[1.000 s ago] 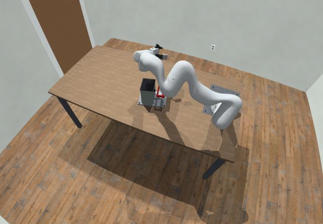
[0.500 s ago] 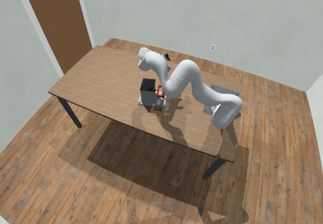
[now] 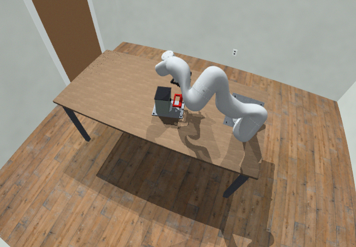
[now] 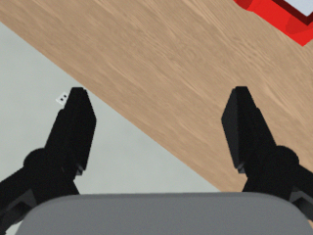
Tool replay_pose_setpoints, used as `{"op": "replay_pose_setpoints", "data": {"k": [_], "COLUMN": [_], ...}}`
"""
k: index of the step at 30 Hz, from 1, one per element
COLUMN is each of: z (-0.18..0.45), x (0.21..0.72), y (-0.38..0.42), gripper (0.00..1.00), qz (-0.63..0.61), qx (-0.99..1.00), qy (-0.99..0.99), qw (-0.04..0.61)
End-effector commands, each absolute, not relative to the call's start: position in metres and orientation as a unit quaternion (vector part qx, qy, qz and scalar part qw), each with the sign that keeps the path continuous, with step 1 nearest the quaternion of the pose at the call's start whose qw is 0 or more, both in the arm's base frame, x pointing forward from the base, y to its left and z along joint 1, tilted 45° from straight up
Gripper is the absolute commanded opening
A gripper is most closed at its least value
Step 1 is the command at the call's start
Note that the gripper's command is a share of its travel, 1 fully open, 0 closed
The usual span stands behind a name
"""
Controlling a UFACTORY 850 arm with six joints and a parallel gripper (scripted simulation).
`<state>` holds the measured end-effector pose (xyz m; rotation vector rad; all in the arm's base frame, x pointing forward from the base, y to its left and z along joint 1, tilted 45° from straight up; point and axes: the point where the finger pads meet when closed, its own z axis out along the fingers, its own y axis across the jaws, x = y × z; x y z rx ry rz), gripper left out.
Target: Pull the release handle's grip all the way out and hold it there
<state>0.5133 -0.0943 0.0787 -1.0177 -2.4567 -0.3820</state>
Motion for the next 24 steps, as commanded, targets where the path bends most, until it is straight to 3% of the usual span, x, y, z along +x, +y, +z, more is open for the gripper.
{"op": "replay_pose_setpoints", "data": {"k": [1,11,22,23,24], "z": [0.098,0.132,0.139,0.139,0.139], "x": [0.502,0.497,0.497,0.497,0.497], "y": [-0.066,-0.025,-0.019,-0.019,-0.019], "gripper": [1.0,1.0,1.0,0.0,0.0], "qz": [-0.198,-0.287,-0.303,-0.303,-0.303], "qx": [-0.432,-0.534,-0.553,-0.553,-0.553], "qy": [-0.849,-0.759,-0.739,-0.739,-0.739], "qw": [0.23,0.239,0.239,0.239,0.239]}}
